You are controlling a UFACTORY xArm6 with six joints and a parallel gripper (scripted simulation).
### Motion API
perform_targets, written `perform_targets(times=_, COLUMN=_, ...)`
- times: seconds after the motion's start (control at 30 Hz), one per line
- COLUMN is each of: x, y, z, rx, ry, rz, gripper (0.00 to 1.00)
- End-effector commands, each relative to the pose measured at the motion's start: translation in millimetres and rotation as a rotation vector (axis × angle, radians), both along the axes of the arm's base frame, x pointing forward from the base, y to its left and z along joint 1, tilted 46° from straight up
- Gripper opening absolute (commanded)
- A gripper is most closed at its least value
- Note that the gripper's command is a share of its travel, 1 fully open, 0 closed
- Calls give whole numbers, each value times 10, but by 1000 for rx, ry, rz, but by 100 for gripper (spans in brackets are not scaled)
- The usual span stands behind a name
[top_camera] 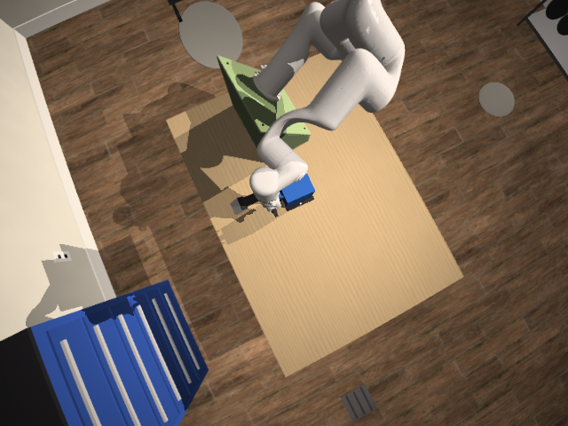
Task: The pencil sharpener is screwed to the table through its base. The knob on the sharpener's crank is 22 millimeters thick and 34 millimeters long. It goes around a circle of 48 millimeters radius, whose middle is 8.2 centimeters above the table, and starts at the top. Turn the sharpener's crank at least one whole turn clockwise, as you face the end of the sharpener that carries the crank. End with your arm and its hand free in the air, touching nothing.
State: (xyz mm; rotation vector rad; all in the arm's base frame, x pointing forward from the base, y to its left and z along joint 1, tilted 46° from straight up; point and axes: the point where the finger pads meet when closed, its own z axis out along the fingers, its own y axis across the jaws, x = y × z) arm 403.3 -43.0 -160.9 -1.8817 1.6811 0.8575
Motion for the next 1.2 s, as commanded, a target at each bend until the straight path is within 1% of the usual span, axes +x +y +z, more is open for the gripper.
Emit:
perform_targets(times=0.0, x=16, y=-14, z=8, rx=-2, ry=-3, rz=-1, gripper=54)
perform_targets(times=0.87, x=16, y=-15, z=9, rx=-2, ry=-3, rz=-1, gripper=54)
perform_targets(times=1.17, x=22, y=-50, z=43, rx=-2, ry=-3, rz=-1, gripper=54)
